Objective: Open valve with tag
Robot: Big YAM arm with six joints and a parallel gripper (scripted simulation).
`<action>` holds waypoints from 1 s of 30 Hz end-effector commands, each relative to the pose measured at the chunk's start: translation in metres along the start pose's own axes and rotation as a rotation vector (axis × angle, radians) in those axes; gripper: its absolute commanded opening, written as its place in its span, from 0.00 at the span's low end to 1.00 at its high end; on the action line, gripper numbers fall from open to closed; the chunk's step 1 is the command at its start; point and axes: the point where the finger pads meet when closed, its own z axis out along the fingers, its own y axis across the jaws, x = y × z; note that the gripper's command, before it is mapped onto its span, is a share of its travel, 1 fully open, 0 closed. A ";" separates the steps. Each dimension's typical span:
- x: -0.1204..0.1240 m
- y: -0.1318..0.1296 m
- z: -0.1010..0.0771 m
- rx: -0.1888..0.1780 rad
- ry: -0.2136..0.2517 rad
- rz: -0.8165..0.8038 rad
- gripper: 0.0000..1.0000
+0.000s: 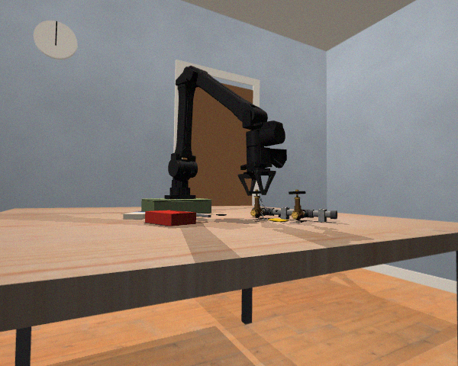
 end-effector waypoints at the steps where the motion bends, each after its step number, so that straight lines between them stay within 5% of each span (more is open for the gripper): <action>1: -0.003 -0.013 -0.013 0.034 -0.017 0.036 1.00; 7: -0.003 -0.014 -0.013 0.033 -0.019 0.194 1.00; 16: -0.003 -0.014 -0.013 0.030 -0.025 0.720 1.00; 18: -0.003 -0.014 -0.013 0.030 -0.025 0.720 1.00; 30: -0.004 -0.013 -0.013 0.004 -0.035 1.467 1.00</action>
